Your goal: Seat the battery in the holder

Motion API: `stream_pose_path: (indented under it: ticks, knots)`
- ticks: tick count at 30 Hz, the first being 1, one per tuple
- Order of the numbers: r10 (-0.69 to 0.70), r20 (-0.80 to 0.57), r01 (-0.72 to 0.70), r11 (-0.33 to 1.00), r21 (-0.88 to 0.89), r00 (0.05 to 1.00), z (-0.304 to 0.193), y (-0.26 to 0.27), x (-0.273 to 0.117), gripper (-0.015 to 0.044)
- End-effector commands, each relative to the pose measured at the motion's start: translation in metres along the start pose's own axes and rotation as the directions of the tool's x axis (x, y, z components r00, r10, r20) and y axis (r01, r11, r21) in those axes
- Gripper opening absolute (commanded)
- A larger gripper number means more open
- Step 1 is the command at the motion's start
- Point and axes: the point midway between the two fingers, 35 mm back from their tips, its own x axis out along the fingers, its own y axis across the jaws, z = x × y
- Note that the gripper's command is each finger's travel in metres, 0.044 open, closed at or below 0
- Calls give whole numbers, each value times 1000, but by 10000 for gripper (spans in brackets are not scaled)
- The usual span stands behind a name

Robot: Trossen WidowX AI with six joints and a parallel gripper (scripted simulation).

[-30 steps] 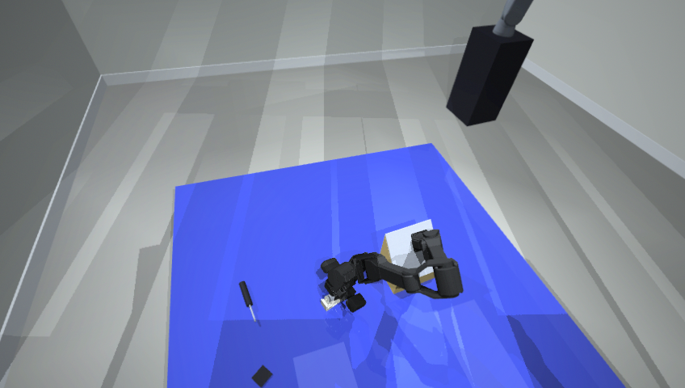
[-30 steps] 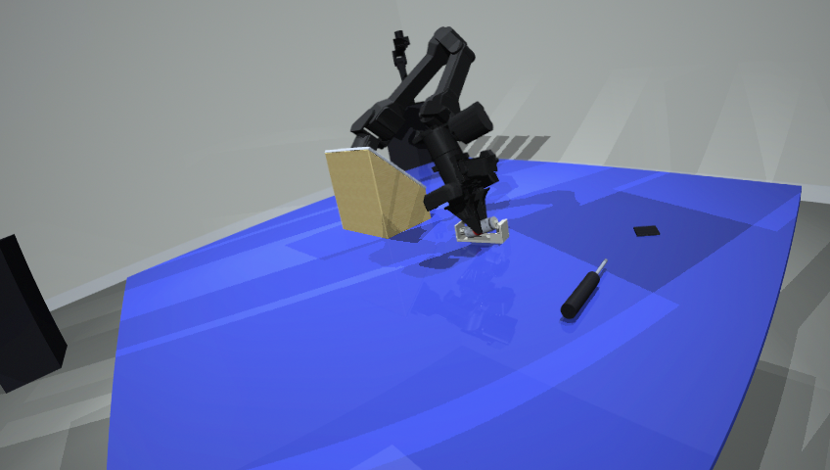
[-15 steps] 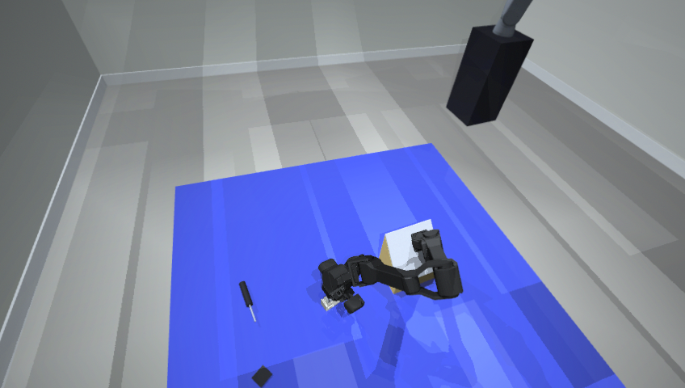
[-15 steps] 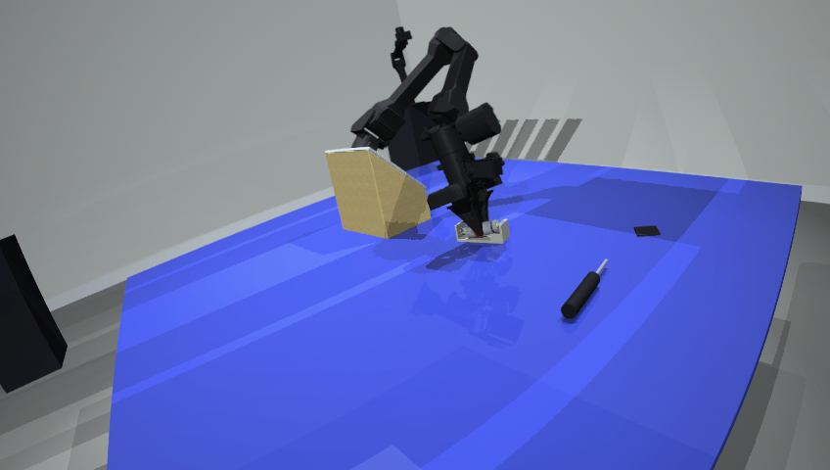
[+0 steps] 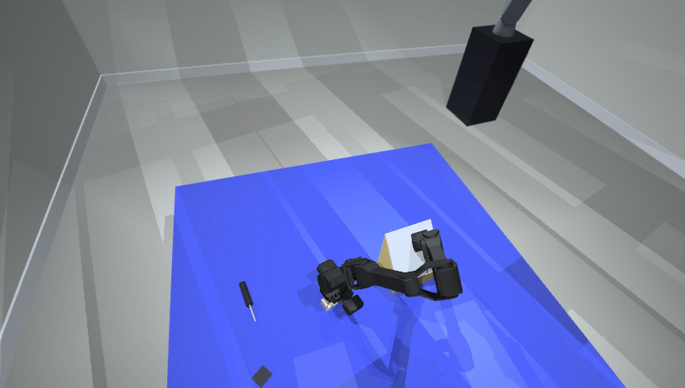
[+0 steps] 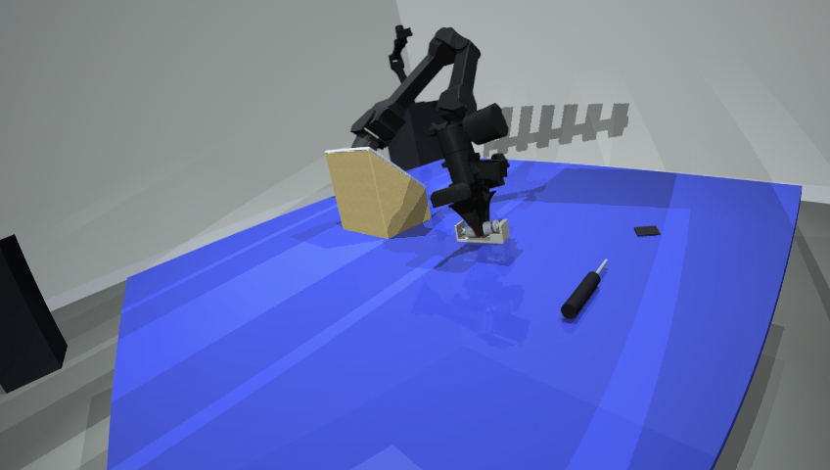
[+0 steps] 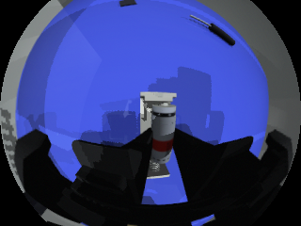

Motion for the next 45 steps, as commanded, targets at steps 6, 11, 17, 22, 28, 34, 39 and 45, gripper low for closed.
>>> stream_pose_path:
  ticks: [6, 11, 17, 22, 28, 34, 39, 45]
  knots:
    - [-8, -77, 8, 1000, 1, 997, -7, 0, 3, 80]
    - [-9, -107, 9, 1000, -1, 994, -6, 1, 3, 80]
    - [-10, -141, 10, 1000, -3, 990, -6, 3, 3, 80]
    - [-12, -170, 11, 1000, -4, 985, -6, 4, 3, 80]
    - [-14, -203, 13, 1000, -6, 979, -5, 5, 3, 80]
    - [-17, -236, 16, 1000, -8, 972, -5, 6, 3, 80]
    - [-20, -263, 18, 1000, -10, 965, -4, 7, 3, 80]
    - [-23, -294, 20, 1000, -13, 955, -4, 8, 3, 80]
